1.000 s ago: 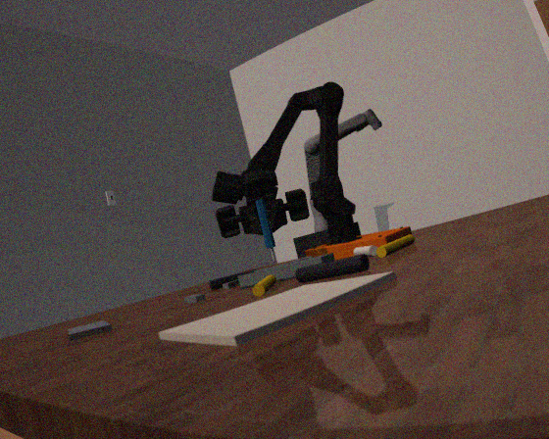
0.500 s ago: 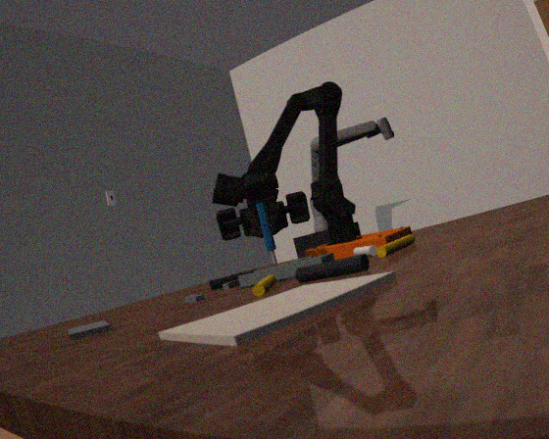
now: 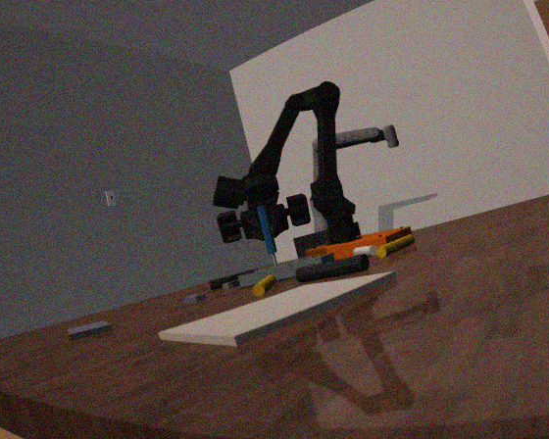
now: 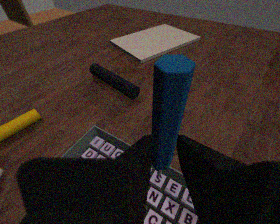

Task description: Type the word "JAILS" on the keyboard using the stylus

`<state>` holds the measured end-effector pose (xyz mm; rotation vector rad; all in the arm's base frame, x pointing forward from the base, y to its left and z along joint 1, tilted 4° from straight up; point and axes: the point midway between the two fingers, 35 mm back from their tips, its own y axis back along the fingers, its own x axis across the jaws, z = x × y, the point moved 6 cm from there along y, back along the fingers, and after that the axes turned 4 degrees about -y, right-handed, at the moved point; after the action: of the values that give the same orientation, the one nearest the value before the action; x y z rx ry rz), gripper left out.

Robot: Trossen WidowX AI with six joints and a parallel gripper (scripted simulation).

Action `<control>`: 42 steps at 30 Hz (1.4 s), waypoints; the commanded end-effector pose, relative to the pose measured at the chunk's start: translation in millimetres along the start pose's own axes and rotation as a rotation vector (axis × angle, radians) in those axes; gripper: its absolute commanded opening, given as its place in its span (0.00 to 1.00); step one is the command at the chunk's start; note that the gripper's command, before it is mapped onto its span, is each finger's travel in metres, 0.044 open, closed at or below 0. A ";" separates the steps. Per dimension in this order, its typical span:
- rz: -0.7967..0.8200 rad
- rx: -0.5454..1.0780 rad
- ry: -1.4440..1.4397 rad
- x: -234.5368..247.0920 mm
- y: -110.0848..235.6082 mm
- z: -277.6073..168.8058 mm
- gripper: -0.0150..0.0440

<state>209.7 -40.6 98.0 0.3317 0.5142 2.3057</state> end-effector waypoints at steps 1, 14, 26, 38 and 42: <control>0.001 0.002 -0.007 0.5 -1.2 -2.7 0.39; 0.001 0.002 -0.007 0.3 -3.0 -5.8 0.39; 0.001 0.002 -0.007 0.2 -4.3 -8.0 0.39; 0.001 0.002 -0.007 0.0 -6.5 -12.0 0.39; 0.001 0.002 -0.007 -0.1 -7.3 -13.4 0.39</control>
<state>210.3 -40.2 86.4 0.3230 0.5153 2.3064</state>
